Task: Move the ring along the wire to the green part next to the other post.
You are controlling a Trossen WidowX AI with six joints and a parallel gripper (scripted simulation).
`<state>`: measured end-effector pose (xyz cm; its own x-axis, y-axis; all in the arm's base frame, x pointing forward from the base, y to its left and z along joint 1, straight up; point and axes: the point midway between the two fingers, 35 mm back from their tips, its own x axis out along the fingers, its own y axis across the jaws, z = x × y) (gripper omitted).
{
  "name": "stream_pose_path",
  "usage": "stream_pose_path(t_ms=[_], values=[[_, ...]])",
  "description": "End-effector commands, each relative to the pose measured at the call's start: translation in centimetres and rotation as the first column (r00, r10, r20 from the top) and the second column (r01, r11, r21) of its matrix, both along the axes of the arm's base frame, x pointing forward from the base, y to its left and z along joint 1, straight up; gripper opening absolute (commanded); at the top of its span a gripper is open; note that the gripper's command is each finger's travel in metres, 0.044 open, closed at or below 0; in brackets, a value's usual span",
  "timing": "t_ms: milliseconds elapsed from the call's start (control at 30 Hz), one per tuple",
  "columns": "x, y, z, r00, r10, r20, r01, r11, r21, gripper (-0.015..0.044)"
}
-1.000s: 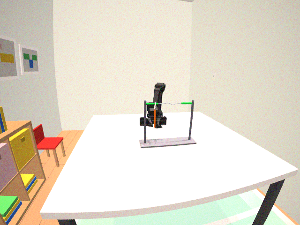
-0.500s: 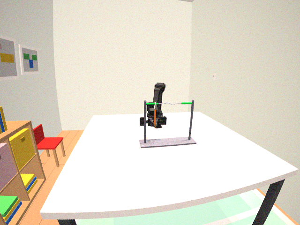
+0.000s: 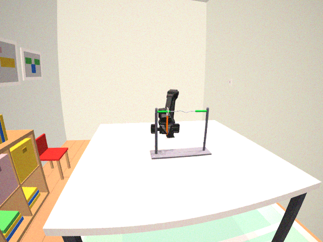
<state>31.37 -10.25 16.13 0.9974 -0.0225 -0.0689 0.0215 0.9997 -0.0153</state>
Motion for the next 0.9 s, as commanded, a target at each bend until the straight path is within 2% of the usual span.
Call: stream_pose_path(t_ms=[0, 867], values=[[0.01, -0.05, 0.13, 1.0, -0.005, -0.004, 0.005, 1.0, 0.003, -0.015], [0.04, 0.8, 0.13, 1.0, -0.005, -0.003, 0.005, 1.0, 0.005, -0.015]])
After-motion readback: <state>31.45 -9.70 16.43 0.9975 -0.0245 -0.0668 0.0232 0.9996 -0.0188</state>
